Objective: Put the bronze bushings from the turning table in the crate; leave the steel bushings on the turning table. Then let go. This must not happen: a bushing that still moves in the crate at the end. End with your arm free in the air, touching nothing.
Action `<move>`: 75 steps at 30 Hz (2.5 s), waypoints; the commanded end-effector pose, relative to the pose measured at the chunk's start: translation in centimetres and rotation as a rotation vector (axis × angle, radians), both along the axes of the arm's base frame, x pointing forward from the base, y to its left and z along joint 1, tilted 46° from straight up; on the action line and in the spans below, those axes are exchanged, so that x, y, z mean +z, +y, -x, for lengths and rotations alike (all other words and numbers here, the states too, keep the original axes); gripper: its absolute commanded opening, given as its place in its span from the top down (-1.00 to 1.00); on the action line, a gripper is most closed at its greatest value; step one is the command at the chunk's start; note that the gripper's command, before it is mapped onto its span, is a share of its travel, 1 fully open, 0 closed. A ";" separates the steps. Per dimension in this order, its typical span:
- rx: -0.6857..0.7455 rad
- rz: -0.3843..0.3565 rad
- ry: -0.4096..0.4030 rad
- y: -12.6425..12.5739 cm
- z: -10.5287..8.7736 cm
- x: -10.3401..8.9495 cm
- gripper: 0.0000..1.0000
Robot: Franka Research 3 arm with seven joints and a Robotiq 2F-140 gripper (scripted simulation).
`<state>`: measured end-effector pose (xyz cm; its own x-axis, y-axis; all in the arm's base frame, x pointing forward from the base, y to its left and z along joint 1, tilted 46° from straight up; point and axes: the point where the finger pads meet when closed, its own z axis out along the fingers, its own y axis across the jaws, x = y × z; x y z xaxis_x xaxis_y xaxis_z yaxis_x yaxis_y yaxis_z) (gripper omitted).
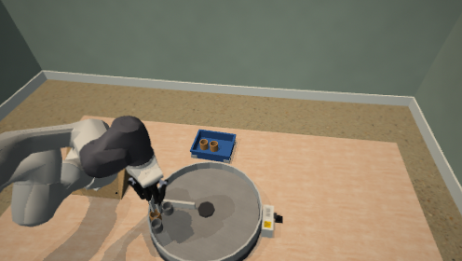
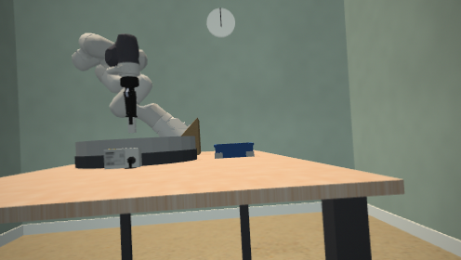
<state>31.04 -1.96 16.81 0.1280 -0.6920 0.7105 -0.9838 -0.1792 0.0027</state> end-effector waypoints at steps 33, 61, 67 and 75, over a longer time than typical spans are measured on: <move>0.004 0.006 0.004 -0.4 0.0 0.3 0.81; 0.004 0.006 0.004 -2.2 -0.2 -1.3 0.81; 0.004 0.006 0.004 -2.2 -0.2 -1.3 0.81; 0.004 0.006 0.004 -2.2 -0.2 -1.3 0.81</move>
